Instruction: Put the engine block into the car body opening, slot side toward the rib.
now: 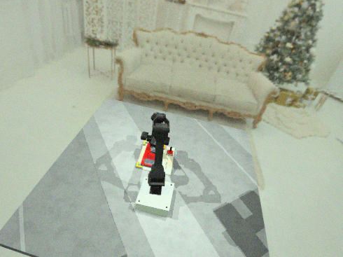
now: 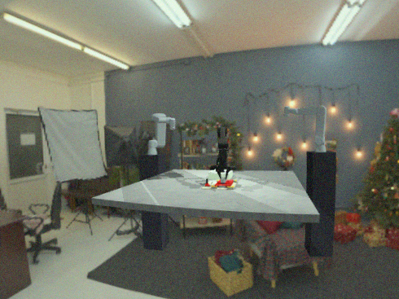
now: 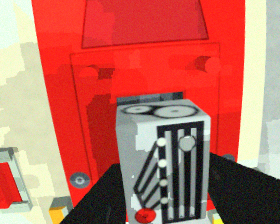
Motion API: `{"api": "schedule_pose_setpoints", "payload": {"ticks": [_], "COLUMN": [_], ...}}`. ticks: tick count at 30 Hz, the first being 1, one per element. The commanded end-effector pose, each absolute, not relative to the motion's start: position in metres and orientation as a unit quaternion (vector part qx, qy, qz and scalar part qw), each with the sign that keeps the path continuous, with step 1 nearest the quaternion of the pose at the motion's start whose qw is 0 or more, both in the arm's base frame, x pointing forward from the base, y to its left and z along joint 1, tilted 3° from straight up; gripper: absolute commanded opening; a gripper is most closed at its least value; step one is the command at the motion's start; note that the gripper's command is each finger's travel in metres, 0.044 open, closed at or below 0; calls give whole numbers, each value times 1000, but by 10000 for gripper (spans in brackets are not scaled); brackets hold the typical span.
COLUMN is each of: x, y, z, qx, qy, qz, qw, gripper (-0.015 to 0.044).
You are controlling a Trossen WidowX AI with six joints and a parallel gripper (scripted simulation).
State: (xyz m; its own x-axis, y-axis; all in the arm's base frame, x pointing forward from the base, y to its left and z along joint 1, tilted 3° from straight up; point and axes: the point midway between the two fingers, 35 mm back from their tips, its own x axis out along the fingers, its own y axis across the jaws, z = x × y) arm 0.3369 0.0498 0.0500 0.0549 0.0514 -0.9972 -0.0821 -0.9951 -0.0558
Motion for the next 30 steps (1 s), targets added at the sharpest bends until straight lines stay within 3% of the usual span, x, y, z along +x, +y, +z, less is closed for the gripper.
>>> {"api": "schedule_pose_setpoints", "payload": {"ticks": [1, 30], "x": [337, 338], "y": [49, 50], "z": [49, 39], "qx": [-725, -725], "qy": [13, 15], "qz": [686, 686], "qw": [49, 50], "gripper": [159, 159]}}
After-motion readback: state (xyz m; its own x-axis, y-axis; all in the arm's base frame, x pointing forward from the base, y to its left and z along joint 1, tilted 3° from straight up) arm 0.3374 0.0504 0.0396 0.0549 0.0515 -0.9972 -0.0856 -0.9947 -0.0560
